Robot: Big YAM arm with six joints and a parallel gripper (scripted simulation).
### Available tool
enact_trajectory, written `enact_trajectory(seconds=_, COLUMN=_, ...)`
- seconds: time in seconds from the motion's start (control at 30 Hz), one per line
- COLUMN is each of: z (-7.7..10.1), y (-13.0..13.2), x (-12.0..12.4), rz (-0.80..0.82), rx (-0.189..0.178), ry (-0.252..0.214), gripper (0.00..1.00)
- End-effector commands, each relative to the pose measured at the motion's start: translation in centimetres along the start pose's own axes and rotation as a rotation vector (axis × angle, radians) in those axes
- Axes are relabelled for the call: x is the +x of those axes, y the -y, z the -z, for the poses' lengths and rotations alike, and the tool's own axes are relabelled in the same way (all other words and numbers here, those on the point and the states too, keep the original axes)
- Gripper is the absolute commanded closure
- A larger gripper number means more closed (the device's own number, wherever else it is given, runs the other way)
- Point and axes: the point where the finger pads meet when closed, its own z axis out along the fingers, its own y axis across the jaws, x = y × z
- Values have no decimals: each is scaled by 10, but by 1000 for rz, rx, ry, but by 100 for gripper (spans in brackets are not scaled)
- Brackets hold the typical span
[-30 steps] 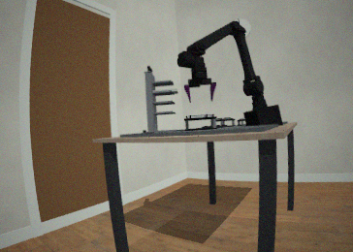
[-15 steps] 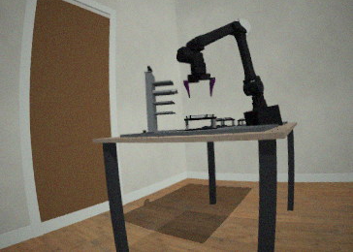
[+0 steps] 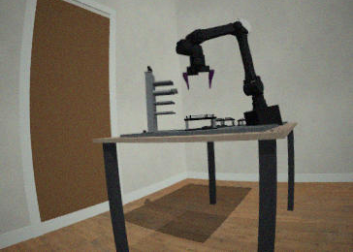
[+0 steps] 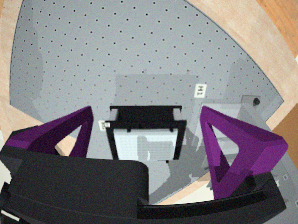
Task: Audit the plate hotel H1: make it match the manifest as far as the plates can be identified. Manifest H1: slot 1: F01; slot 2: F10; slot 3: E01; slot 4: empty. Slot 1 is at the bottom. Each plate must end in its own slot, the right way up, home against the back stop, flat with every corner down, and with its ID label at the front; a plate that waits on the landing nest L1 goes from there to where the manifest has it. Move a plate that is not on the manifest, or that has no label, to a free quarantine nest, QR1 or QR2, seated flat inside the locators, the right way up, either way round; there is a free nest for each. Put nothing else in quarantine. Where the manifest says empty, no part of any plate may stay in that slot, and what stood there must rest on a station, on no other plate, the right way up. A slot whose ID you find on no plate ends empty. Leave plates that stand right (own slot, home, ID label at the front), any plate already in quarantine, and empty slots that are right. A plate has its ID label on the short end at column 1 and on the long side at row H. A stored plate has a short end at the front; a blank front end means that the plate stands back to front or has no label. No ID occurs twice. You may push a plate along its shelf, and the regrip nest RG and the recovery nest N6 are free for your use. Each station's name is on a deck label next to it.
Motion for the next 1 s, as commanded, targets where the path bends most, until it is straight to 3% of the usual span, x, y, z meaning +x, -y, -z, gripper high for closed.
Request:
enact_trajectory(seconds=0.0, z=43, y=12, x=-17, rz=-1, rx=59, ry=53, gripper=0)
enact_trajectory(seconds=0.23, z=56, y=11, x=-17, rz=0, rx=49, ry=44, gripper=0)
enact_trajectory(seconds=0.33, z=71, y=11, x=-16, rz=-2, rx=60, ry=53, gripper=0)
enact_trajectory(seconds=0.4, z=71, y=11, x=-16, rz=-2, rx=60, ry=53, gripper=0)
enact_trajectory(seconds=0.43, z=60, y=11, x=-17, rz=1, rx=38, ry=34, gripper=0)
enact_trajectory(seconds=0.53, z=82, y=10, x=-15, rz=-2, rx=60, ry=54, gripper=0)
enact_trajectory(seconds=0.67, z=93, y=10, x=-15, rz=-2, rx=60, ry=55, gripper=0)
enact_trajectory(seconds=0.7, z=92, y=13, x=-7, rz=-36, rx=60, ry=53, gripper=0)
enact_trajectory(seconds=0.73, z=69, y=0, x=11, rz=-67, rx=15, ry=13, gripper=0)
enact_trajectory(seconds=0.97, z=69, y=1, x=26, rz=-184, rx=19, ry=19, gripper=0)
